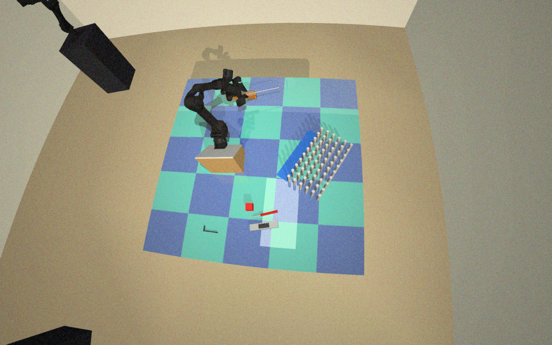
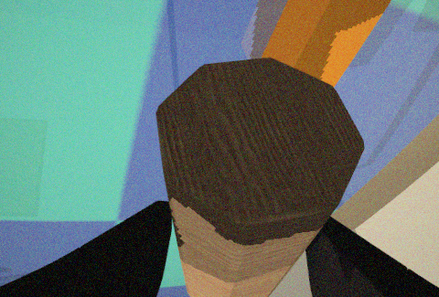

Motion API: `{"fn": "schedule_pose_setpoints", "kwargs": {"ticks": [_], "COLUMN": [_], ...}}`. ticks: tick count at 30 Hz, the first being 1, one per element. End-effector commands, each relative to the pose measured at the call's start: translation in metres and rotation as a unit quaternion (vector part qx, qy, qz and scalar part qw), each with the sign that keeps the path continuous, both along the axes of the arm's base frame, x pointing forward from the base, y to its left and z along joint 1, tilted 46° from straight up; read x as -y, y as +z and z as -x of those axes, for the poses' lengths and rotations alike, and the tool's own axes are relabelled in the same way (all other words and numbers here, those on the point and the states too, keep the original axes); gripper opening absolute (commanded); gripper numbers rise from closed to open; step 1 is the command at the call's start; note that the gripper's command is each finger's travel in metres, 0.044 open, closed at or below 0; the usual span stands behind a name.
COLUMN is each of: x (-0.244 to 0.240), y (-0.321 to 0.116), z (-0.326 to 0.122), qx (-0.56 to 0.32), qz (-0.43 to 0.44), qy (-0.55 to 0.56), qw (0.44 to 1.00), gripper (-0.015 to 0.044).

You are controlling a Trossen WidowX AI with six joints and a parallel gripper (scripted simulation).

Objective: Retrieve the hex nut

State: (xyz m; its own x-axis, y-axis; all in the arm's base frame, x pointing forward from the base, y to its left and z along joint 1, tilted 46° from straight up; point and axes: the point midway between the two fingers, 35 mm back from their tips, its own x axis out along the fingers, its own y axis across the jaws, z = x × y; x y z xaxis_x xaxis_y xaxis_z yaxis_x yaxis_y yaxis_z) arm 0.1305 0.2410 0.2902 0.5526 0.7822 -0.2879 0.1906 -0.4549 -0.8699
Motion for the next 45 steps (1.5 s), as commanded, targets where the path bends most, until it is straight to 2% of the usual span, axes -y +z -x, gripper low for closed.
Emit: {"fn": "schedule_pose_setpoints", "kwargs": {"ticks": [1, 45], "x": [-0.004, -0.035], "y": [-0.003, -0.037], "z": [-0.002, -0.001], "qx": [-0.001, -0.001], "qz": [-0.002, -0.002], "qy": [-0.004, -0.004], "qw": [1.0, 1.0], "gripper": [0.0, 0.0]}}
